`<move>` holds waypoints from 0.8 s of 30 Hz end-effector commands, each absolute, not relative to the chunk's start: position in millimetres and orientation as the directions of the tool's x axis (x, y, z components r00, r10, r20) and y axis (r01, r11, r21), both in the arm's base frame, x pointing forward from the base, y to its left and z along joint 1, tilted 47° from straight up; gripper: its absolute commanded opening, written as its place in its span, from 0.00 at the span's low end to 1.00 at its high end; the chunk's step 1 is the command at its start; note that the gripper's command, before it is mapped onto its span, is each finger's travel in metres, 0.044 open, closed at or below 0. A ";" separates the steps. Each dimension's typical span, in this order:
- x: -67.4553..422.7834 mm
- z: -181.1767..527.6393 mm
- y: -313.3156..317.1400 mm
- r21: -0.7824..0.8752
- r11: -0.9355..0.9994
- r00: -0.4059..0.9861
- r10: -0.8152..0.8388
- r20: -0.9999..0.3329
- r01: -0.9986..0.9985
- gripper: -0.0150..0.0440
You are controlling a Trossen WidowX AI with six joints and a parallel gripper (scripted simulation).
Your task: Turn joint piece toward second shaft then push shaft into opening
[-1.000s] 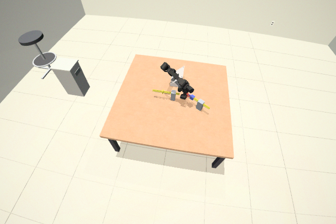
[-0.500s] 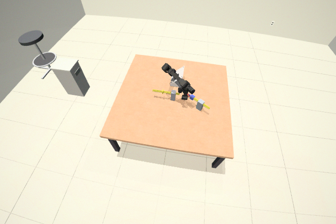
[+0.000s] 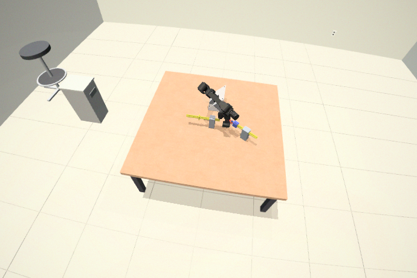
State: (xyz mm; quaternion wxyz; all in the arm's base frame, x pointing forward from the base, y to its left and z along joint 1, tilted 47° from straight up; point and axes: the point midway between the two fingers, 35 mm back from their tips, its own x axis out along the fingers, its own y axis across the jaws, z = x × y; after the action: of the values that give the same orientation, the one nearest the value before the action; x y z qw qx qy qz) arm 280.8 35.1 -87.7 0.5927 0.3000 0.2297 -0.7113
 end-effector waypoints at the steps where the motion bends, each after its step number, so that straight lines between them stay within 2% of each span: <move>1: 280.8 -87.8 35.1 0.030 -0.193 -0.117 -0.705 -0.700 0.981 0.39; 4: 280.8 -87.8 35.1 0.030 -0.193 -0.117 -0.705 -0.700 0.981 0.50; 6: 280.8 -87.8 35.1 0.030 -0.193 -0.117 -0.705 -0.700 0.981 0.50; 17: 280.8 -87.8 35.1 0.030 -0.193 -0.117 -0.705 -0.700 0.981 0.99; 24: 280.8 -87.8 35.1 0.030 -0.193 -0.117 -0.705 -0.700 0.981 1.00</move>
State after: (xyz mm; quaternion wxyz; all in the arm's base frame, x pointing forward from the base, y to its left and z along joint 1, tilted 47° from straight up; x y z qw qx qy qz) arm 280.8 35.1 -87.7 0.5927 0.3000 0.2297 -0.7113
